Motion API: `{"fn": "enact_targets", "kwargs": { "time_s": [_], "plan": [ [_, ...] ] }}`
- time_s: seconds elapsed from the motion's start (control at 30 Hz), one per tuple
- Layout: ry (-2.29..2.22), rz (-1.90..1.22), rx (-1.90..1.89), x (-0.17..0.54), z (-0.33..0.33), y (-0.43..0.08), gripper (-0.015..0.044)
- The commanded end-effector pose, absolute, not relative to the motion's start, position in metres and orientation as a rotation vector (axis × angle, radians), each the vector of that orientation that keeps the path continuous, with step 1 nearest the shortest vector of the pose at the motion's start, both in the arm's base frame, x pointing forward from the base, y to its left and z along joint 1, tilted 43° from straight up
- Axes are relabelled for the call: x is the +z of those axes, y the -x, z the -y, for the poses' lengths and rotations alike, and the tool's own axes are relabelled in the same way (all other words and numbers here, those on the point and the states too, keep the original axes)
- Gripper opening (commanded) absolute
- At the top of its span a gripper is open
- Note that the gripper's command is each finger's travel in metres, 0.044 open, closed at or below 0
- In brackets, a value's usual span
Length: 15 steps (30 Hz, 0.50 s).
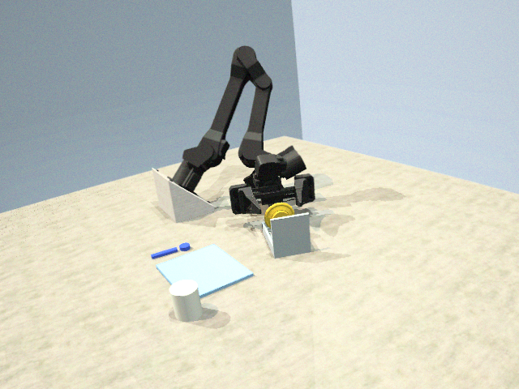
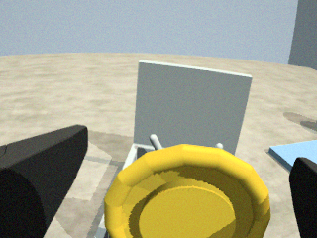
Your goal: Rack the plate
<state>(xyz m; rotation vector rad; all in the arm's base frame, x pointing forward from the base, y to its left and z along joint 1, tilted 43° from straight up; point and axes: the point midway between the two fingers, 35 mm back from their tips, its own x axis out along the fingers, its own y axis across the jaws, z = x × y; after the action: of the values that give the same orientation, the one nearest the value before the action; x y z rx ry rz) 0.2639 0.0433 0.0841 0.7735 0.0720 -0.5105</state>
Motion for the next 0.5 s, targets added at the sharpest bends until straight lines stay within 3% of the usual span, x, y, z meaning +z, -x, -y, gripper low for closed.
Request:
{"fn": "enact_targets", "kwargs": {
  "time_s": [0.0,0.47],
  "plan": [
    [-0.782,-0.069,-0.513,0.108,-0.027,-0.267,0.04],
    [-0.756,-0.052,-0.508,0.16,0.024,-0.257,0.04]
  ]
}}
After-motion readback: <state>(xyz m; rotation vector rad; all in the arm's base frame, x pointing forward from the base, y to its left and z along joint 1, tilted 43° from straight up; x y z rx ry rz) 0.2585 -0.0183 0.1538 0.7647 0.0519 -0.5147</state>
